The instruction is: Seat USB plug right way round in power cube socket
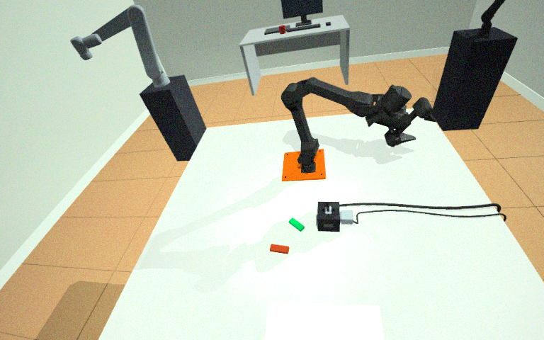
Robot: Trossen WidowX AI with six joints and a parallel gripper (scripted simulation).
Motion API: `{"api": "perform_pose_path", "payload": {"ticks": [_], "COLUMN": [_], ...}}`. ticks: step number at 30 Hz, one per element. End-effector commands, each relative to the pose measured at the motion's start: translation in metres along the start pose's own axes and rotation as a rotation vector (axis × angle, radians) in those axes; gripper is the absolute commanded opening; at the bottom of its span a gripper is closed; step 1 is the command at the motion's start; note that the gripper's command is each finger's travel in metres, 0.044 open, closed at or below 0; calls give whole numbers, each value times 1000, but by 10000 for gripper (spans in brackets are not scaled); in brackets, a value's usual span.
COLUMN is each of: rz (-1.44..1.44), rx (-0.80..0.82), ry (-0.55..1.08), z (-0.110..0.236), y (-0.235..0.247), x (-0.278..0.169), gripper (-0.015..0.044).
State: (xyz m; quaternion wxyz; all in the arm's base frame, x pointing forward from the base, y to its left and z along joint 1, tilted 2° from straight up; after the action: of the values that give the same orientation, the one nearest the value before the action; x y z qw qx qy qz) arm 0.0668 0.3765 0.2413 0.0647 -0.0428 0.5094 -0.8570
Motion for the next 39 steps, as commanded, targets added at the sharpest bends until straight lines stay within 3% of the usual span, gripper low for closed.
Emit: {"api": "perform_pose_path", "payload": {"ticks": [1,12,21,39], "rz": [-200,-801,-1277,-1309], "rx": [143,533,837,857], "ry": [167,600,838,849], "z": [21,138,257,263], "y": [29,126,190,194], "x": [-61,-166,-170,-171], "gripper": [440,440,440,440]}}
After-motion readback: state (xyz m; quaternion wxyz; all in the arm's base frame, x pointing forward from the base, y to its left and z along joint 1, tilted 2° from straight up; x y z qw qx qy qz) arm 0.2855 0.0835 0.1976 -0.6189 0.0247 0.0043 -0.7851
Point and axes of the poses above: the point midway between the two fingers, 35 mm back from their tips, its own z axis back along the fingers, its own y axis across the jaws, x = y × z, the point moved 3 cm from there along z, back along the fingers, and after that the axes turned 11 degrees about z, right-handed, at the moved point
